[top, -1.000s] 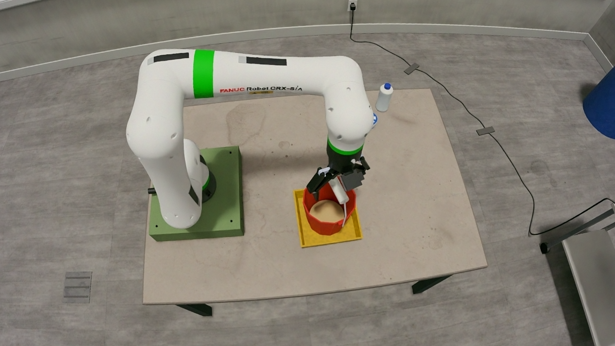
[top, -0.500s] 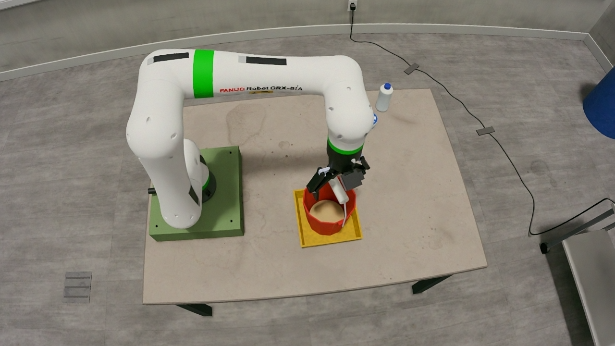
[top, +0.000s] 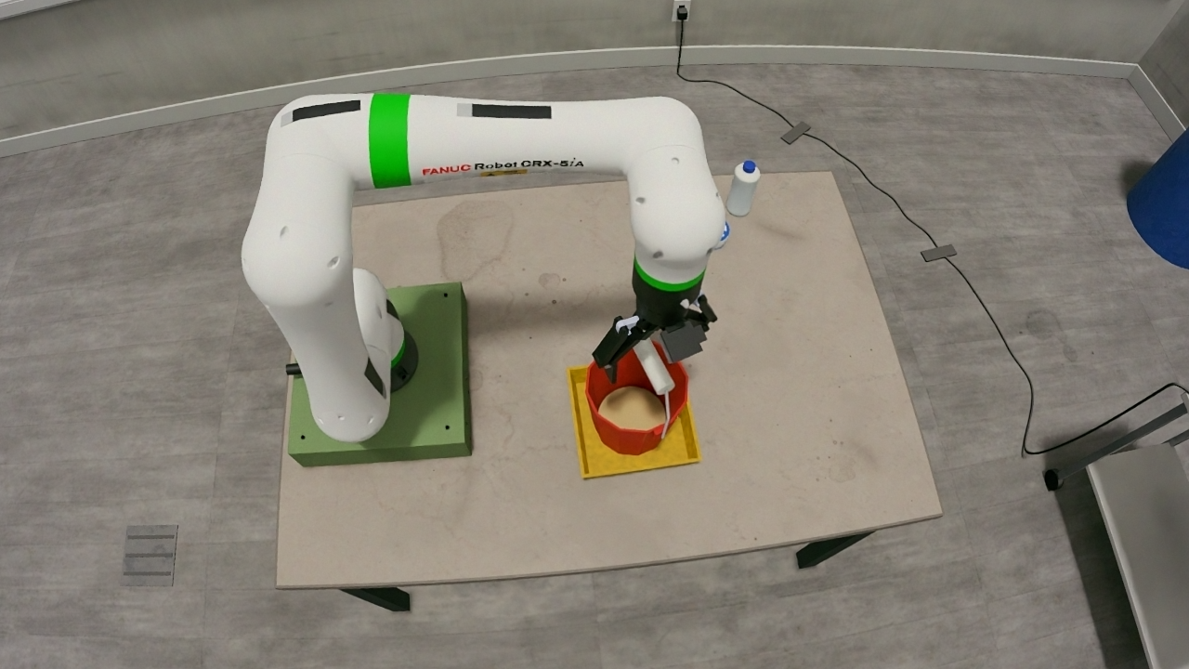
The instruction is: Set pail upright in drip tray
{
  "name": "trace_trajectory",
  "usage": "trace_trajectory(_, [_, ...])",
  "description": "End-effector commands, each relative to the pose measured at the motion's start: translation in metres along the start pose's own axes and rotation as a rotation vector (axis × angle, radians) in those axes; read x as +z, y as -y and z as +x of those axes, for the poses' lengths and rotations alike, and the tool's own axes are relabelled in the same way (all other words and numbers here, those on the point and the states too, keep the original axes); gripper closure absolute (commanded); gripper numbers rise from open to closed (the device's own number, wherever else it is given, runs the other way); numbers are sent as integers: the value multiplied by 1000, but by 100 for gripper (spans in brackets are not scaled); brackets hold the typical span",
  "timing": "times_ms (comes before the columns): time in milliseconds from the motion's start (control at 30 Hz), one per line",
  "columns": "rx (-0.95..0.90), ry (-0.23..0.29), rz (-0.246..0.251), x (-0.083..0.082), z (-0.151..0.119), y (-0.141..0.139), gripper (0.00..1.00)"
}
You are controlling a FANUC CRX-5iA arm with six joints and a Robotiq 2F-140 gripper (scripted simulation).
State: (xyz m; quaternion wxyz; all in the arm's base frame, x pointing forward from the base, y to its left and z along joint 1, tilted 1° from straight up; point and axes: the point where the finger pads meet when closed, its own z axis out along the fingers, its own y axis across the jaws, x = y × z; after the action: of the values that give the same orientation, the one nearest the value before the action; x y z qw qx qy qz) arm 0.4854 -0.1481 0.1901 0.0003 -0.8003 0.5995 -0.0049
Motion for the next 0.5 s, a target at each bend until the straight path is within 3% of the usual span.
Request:
trace_trajectory(0, [0,-1,1,-11,0,0,0])
trace_trajectory(467, [0,-1,1,-39,0,0,0])
